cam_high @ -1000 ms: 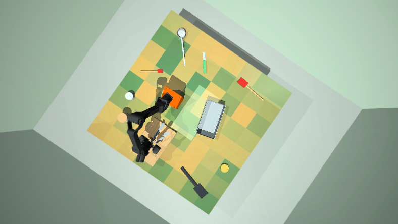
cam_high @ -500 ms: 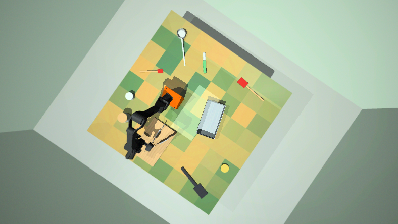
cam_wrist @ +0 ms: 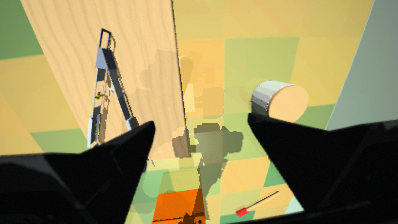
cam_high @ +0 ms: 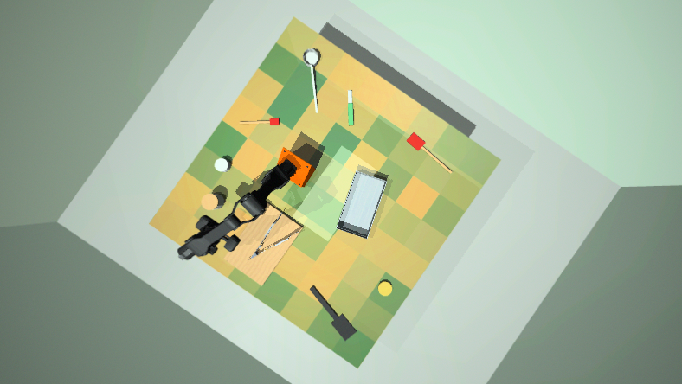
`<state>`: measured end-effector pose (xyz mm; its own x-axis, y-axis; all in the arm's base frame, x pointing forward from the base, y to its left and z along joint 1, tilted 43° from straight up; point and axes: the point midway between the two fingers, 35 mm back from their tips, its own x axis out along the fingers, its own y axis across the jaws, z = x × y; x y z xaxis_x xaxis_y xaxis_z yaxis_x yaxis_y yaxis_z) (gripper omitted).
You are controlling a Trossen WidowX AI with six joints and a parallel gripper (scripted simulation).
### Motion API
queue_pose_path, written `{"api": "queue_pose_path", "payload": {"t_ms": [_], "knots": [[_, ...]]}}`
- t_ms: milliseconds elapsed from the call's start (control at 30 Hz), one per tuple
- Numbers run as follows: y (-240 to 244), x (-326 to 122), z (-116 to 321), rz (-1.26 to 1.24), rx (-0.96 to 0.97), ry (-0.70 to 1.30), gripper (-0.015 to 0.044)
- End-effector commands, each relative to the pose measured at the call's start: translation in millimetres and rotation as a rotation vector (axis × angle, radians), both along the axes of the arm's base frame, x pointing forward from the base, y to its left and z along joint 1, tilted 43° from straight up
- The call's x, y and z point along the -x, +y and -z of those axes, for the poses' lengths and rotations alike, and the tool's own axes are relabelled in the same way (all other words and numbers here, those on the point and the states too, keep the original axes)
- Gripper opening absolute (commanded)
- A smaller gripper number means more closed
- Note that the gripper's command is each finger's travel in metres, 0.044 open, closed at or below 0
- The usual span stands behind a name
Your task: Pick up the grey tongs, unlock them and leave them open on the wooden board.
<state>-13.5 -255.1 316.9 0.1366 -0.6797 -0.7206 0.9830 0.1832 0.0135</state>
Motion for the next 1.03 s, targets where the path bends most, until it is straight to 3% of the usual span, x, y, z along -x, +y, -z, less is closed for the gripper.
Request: {"api": "queue_pose_path", "payload": {"t_ms": [0, 200, 1000], "knots": [[6.9, 2.8, -6.7, -0.007, 0.003, 0.001, 0.0440], [35.0, 3.1, -32.9, 0.002, 0.000, 0.002, 0.0440], [35.0, 3.1, -32.9, 0.002, 0.000, 0.002, 0.0440]]}}
